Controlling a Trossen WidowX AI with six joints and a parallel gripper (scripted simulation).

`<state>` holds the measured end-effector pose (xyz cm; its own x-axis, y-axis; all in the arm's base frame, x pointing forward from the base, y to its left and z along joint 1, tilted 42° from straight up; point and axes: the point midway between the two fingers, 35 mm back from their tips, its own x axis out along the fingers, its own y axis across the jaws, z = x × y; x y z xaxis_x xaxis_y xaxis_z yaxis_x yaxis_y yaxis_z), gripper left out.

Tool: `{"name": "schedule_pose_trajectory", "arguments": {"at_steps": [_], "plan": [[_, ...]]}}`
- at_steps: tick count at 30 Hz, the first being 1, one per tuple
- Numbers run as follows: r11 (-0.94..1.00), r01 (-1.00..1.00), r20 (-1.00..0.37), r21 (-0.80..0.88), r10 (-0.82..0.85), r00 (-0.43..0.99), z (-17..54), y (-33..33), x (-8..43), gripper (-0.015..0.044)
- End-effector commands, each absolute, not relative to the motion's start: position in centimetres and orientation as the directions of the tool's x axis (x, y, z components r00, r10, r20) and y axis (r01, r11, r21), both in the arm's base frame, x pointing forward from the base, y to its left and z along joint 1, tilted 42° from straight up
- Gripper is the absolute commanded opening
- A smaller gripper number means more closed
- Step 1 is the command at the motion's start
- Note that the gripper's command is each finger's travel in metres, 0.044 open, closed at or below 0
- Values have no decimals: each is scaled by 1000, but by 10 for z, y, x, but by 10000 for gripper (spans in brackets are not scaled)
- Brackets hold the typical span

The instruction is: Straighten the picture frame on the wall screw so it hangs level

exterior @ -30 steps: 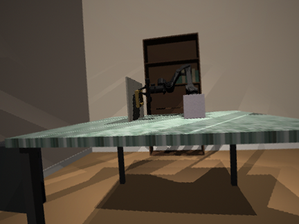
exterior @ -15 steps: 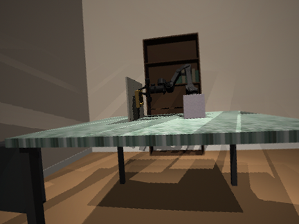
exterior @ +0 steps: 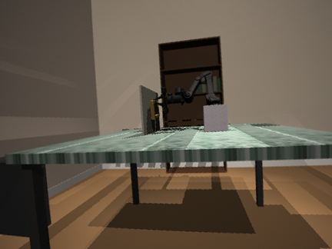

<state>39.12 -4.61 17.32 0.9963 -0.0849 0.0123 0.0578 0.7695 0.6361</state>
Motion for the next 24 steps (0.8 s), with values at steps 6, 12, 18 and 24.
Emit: {"name": "schedule_pose_trajectory", "arguments": {"at_steps": [6,12,18,24], "plan": [[770,38,30,637,-74,997,181,-44,392,0],[770,38,30,637,-74,997,181,-45,392,0],[770,38,30,637,-74,997,181,-45,392,0],[770,38,31,637,-74,997,184,-46,391,0]]}}
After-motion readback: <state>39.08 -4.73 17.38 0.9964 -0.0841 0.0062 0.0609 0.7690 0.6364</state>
